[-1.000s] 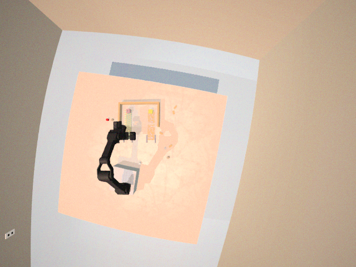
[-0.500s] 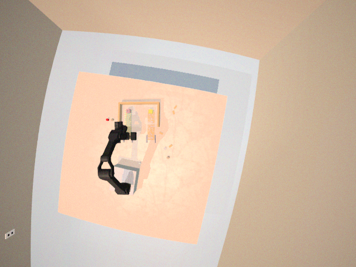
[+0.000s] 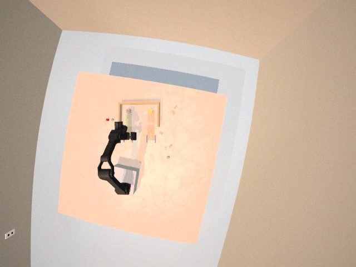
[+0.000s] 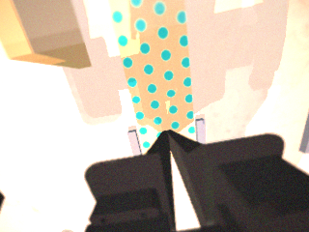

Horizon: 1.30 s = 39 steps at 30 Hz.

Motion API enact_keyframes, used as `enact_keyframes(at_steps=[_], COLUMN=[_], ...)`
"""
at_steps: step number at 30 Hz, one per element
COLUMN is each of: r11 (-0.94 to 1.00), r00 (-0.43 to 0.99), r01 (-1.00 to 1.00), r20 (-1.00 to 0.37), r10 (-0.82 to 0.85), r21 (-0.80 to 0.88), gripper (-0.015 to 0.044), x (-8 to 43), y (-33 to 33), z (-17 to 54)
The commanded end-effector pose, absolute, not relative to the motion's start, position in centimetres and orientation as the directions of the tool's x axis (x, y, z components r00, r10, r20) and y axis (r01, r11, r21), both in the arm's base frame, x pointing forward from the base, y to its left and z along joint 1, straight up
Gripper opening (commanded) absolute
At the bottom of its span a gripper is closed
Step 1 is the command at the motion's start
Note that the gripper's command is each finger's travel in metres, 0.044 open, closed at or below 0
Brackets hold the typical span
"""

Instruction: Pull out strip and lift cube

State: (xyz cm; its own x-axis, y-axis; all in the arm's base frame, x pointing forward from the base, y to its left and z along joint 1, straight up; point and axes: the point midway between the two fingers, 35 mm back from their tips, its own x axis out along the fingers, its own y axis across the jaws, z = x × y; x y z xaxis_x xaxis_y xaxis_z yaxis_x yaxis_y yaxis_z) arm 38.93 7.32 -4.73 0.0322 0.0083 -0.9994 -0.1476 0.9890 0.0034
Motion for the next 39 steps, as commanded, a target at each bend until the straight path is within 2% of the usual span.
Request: enact_keyframes(at_steps=[1, 29, 39], r11=[0.989, 0.989, 0.989], r00=[0.034, 0.034, 0.033], r01=[-0.147, -0.147, -0.147], r20=[-0.999, -0.999, -0.999], r10=[0.007, 0.007, 0.007], r21=[0.002, 0.002, 0.002], gripper=[0.0, 0.0, 0.0], x=[39.0, 39.0, 37.6], y=[7.3, 7.3, 7.1], z=[-4.8, -5.1, -5.1])
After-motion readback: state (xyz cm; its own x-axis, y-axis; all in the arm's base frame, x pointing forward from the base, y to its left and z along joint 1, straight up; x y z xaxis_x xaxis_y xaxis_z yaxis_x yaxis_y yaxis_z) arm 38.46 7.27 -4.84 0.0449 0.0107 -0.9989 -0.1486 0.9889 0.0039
